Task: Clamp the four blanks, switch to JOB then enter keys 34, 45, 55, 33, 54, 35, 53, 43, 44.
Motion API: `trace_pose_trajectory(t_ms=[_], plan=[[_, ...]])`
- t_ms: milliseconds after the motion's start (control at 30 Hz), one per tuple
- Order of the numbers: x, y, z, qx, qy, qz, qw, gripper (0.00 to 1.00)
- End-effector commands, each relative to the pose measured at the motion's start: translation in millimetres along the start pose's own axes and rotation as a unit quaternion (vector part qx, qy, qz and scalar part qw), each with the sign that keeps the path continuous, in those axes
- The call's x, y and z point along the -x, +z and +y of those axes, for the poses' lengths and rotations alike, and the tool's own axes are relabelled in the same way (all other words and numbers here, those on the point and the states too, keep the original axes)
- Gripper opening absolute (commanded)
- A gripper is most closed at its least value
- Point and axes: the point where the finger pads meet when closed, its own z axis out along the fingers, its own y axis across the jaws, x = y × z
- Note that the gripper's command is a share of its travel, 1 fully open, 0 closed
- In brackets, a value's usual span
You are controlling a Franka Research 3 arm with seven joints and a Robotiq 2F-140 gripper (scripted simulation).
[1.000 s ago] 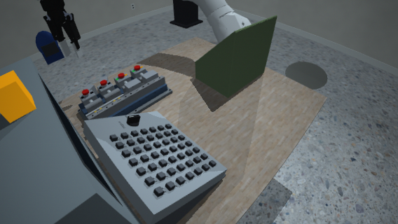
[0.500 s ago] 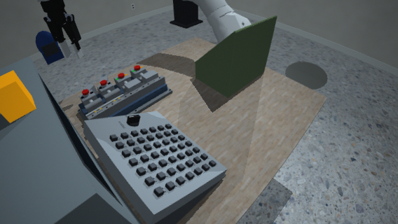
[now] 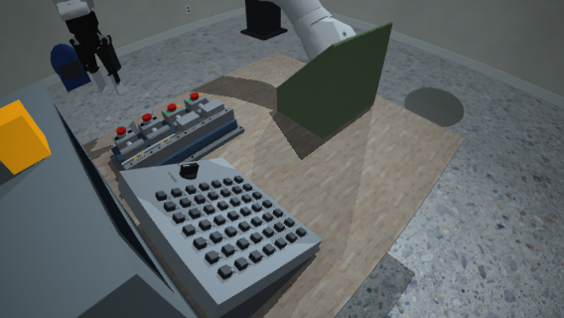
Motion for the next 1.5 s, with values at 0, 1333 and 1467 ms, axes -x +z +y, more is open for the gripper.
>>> trace_pose_trajectory(t_ms=[0, 1333, 1467], plan=[[-3, 16.3, 2, 0.003, -0.002, 0.005, 1.000, 0.40], [-5, 112.8, 3, 0.003, -0.002, 0.005, 1.000, 0.40], [-5, 112.8, 3, 0.003, -0.002, 0.005, 1.000, 0.40]])
